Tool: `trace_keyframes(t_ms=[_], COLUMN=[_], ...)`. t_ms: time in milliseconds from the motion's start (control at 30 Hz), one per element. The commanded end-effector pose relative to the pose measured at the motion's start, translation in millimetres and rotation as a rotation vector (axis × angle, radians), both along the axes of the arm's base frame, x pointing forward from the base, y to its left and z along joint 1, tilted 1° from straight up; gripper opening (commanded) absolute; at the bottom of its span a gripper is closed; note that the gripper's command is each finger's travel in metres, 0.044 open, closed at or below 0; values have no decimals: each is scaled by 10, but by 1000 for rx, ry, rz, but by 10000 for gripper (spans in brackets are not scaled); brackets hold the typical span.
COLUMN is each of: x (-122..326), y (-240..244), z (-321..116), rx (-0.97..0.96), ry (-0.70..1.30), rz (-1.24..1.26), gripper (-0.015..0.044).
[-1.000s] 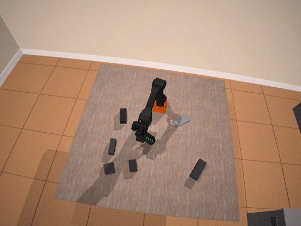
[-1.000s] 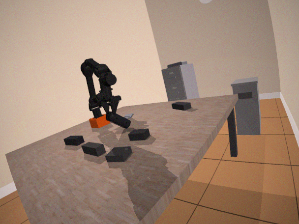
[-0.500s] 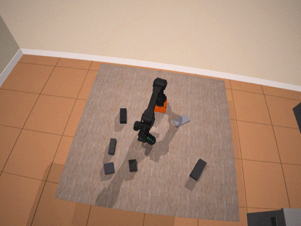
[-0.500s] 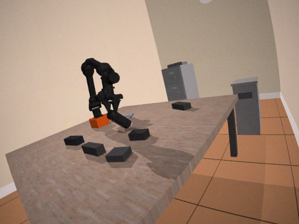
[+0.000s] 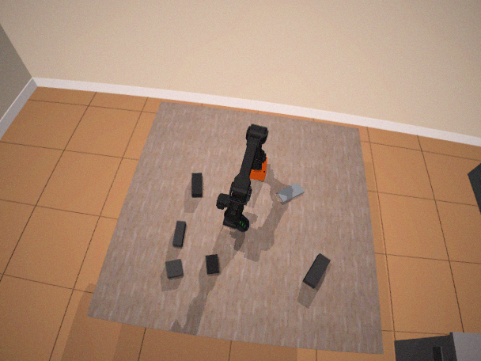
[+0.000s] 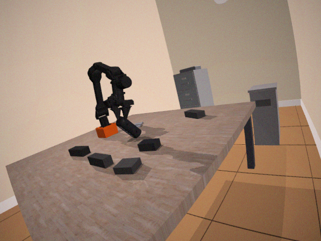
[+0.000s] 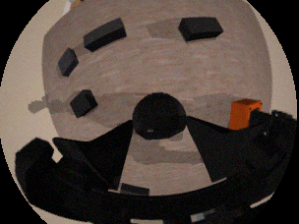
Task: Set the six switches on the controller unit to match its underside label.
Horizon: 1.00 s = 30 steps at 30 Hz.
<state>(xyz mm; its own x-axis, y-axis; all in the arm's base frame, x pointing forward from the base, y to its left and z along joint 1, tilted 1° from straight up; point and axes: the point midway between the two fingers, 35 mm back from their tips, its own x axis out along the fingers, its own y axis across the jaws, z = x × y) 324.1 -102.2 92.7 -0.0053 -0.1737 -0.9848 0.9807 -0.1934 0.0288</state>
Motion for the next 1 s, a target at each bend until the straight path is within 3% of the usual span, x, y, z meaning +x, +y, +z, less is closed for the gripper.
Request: trace_keyframes(t_ms=[0, 967], x=[22, 67], y=[73, 314], z=[20, 73], rx=[0, -57], ry=[-3, 8], rz=[4, 2], gripper=[335, 335])
